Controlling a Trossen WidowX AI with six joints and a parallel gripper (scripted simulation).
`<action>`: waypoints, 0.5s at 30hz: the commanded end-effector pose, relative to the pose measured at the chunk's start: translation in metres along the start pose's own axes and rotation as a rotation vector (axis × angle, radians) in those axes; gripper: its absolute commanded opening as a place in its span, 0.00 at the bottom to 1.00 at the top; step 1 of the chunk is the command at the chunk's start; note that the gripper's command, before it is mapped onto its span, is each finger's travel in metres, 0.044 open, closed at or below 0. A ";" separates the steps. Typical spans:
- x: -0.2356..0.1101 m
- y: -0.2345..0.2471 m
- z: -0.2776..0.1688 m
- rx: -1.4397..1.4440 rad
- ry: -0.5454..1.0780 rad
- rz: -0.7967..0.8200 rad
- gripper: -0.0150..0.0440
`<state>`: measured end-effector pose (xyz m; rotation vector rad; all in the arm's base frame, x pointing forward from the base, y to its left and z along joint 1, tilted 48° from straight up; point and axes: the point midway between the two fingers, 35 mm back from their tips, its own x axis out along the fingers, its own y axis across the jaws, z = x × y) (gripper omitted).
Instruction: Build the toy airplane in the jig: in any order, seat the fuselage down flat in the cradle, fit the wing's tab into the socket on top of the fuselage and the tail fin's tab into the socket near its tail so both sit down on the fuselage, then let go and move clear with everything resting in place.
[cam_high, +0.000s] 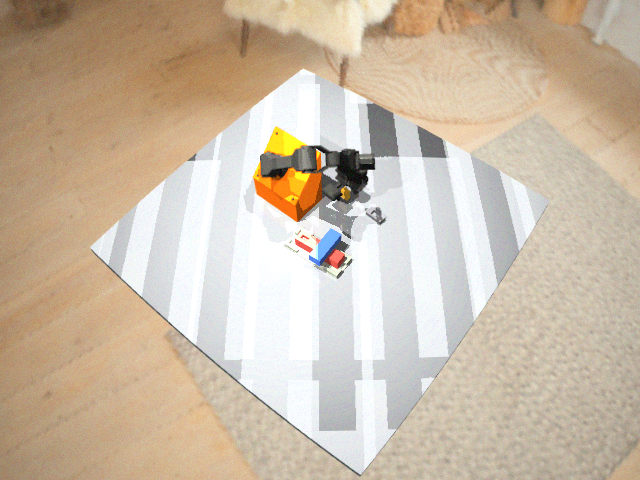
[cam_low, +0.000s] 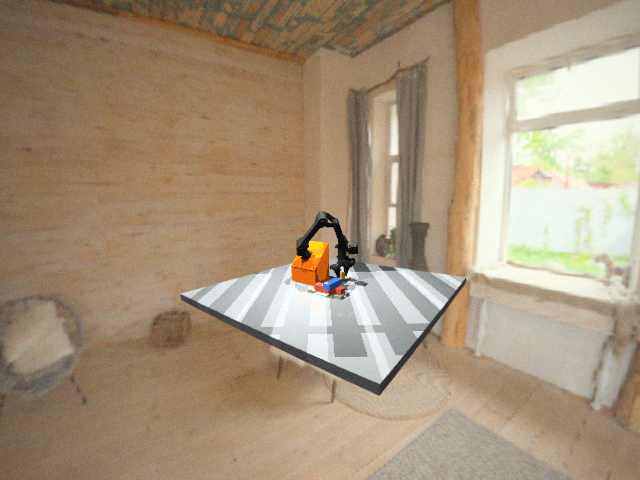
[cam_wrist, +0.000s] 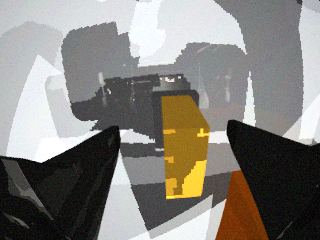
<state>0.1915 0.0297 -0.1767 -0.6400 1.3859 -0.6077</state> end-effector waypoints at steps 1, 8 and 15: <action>0.001 -0.002 -0.001 -0.006 -0.002 -0.007 0.69; 0.001 -0.002 -0.001 -0.006 -0.002 -0.007 0.38; 0.001 -0.002 -0.001 -0.006 -0.002 -0.007 0.30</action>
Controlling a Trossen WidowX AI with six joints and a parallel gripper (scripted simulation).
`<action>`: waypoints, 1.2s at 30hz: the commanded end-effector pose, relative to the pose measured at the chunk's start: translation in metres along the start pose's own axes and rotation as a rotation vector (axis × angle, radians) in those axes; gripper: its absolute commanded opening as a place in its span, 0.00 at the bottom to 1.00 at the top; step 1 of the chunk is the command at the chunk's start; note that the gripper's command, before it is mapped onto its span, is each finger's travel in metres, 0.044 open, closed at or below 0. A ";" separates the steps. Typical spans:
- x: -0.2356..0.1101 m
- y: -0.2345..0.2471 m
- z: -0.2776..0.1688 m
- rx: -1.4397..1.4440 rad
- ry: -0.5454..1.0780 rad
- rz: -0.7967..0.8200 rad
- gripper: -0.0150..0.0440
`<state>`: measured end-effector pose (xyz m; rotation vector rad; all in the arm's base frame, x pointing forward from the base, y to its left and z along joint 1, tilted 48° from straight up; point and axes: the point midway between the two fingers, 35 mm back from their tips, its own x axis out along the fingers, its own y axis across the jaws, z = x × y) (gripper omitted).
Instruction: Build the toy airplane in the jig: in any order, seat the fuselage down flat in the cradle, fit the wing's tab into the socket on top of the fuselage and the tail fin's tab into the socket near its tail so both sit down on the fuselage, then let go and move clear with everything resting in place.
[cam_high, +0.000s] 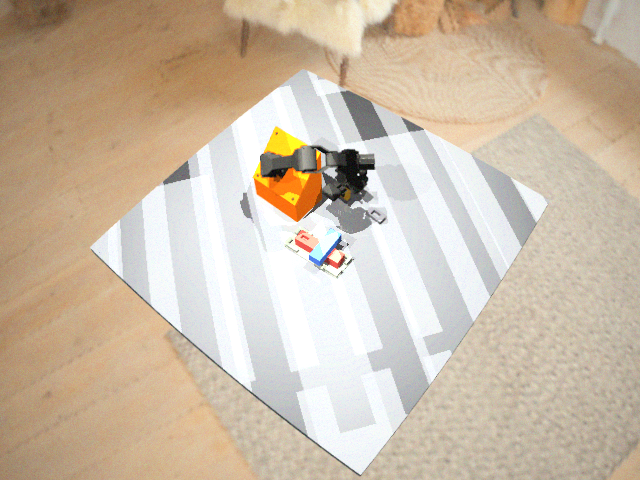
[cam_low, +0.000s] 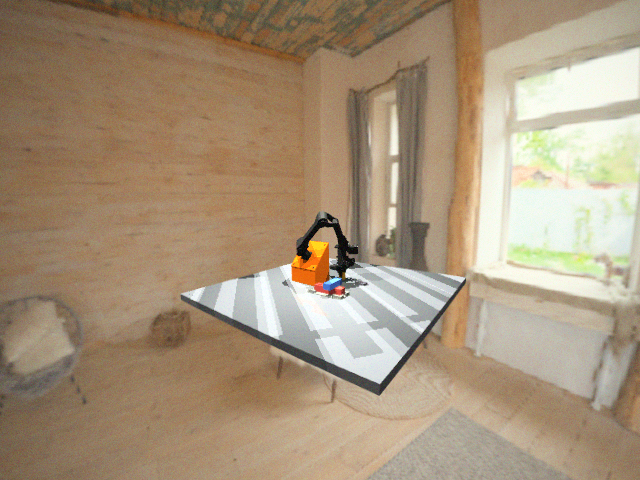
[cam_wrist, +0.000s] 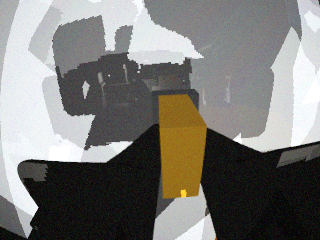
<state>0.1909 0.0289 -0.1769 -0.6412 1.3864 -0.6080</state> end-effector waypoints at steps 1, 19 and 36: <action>0.000 -0.001 -0.001 -0.005 -0.002 -0.006 0.25; -0.036 0.004 0.005 -0.009 0.001 0.002 0.25; -0.088 0.007 0.006 -0.003 -0.004 0.015 0.25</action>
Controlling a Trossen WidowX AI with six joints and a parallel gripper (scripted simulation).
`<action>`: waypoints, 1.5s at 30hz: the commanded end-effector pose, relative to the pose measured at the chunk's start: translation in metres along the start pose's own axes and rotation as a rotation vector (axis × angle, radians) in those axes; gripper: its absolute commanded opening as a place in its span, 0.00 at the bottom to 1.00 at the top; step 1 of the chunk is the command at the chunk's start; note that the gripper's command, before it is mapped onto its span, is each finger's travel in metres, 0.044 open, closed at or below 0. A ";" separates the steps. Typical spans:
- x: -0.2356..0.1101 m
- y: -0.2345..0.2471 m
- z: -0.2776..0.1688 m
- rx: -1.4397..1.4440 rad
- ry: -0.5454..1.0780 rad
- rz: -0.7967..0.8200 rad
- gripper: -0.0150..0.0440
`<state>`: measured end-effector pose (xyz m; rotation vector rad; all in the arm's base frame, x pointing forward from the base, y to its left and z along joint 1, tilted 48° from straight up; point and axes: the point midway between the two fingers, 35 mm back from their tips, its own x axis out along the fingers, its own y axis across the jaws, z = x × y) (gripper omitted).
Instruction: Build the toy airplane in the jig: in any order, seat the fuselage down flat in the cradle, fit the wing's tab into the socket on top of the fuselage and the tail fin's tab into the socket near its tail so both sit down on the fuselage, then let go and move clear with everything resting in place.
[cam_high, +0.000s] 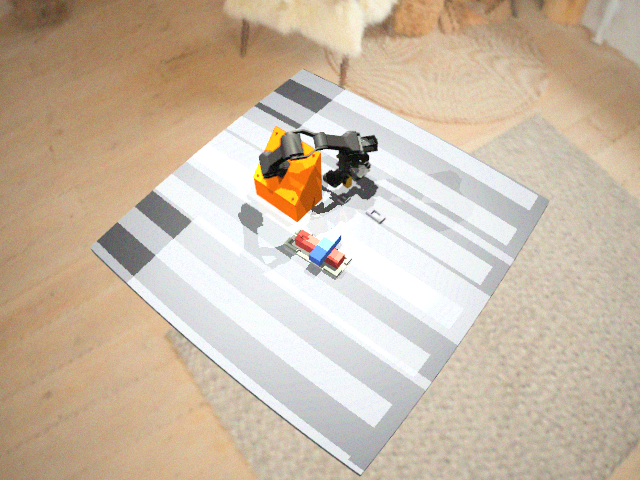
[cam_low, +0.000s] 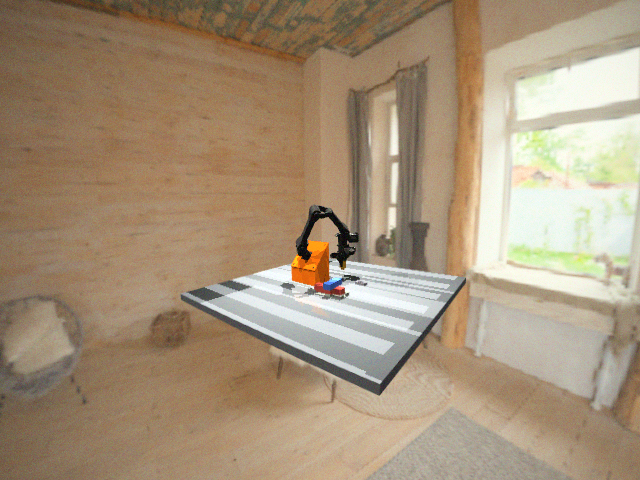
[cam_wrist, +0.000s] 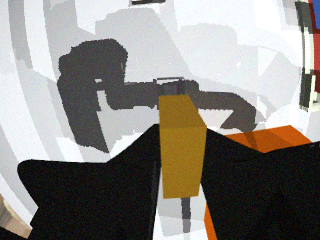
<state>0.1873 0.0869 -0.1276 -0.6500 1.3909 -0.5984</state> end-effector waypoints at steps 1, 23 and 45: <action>-0.015 0.003 0.002 0.009 -0.004 0.013 0.25; -0.057 -0.013 0.005 -0.009 0.002 0.017 0.25; -0.051 -0.073 0.041 -0.065 -0.002 0.067 0.25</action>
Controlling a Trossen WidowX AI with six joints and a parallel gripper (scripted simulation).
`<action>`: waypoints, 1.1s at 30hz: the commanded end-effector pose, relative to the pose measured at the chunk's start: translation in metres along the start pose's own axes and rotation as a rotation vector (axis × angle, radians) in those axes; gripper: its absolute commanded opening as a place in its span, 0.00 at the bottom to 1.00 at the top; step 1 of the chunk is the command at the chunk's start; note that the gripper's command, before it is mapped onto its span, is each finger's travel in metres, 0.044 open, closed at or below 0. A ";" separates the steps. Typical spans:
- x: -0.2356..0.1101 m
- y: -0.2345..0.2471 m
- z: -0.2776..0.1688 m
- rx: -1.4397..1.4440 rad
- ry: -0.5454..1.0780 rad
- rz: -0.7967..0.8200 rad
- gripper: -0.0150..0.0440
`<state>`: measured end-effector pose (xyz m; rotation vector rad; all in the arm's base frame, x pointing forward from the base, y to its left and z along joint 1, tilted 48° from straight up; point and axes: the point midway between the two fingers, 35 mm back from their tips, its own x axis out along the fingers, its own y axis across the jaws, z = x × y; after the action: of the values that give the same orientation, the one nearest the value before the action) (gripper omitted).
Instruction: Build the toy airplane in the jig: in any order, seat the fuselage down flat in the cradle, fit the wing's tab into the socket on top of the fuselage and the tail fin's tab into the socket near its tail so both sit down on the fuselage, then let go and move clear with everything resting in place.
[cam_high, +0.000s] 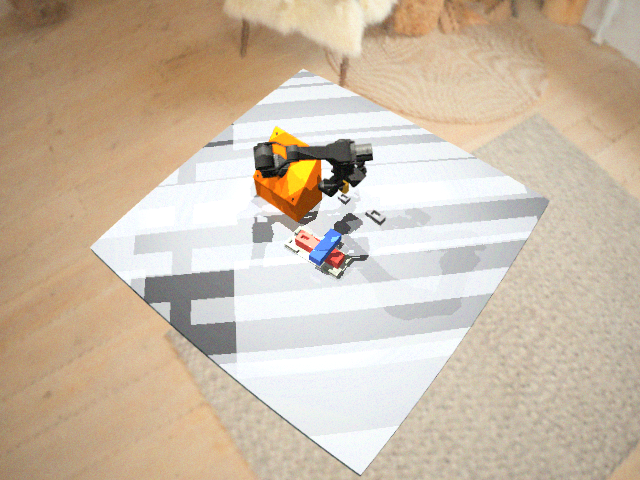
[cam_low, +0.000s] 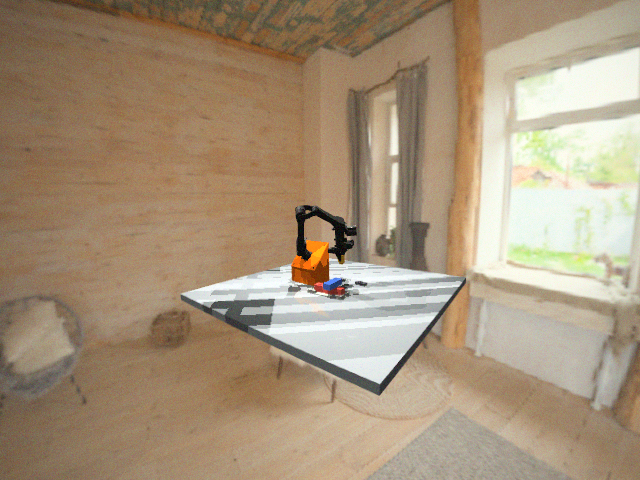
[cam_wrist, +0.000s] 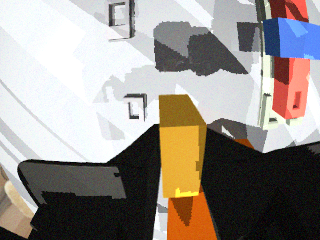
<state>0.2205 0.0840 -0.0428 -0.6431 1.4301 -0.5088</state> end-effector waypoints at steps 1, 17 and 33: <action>0.002 -0.013 0.003 -0.013 -0.005 0.000 0.25; 0.009 -0.062 0.013 -0.042 -0.015 0.006 0.25; 0.018 -0.113 0.013 -0.067 -0.020 -0.012 0.25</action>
<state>0.2434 -0.0011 0.0164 -0.6941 1.4310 -0.4625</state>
